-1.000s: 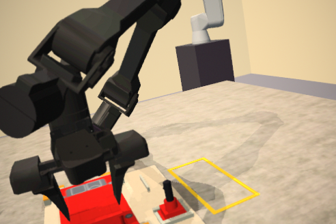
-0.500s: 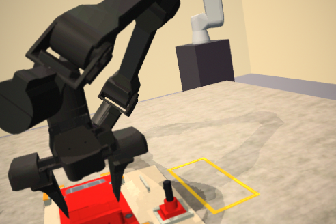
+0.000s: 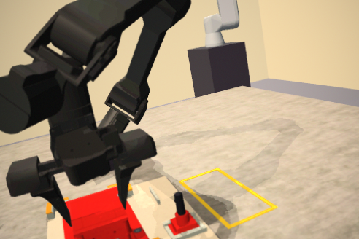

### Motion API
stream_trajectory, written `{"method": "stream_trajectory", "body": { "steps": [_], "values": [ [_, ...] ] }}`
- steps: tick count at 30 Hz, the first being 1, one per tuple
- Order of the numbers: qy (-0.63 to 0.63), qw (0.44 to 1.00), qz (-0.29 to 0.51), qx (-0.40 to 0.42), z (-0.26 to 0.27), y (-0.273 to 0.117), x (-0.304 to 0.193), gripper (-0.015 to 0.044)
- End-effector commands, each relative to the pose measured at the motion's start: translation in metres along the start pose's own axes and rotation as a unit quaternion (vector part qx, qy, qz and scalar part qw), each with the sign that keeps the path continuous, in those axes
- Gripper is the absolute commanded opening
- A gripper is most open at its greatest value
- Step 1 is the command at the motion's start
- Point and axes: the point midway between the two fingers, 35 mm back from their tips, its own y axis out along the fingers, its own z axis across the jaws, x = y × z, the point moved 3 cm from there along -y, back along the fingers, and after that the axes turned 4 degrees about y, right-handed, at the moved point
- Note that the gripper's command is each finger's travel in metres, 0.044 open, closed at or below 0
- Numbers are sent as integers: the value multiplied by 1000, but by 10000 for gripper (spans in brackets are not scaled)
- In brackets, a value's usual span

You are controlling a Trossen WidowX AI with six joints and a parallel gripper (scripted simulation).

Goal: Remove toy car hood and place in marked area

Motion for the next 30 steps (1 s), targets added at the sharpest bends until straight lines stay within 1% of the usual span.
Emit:
{"method": "stream_trajectory", "body": {
  "steps": [1, 15, 28, 29, 30],
  "values": [
    [-2, 1000, 1, -2, 0, -3, 0, 0],
    [-2, 1000, 0, -2, 0, -13, 0, 0],
    [-2, 1000, 1, -3, 0, -55, 0, 0],
    [-2, 1000, 1, -3, 0, -57, 0, 0],
    [1, 1000, -1, -1, 0, -50, 0, 0]
  ]
}}
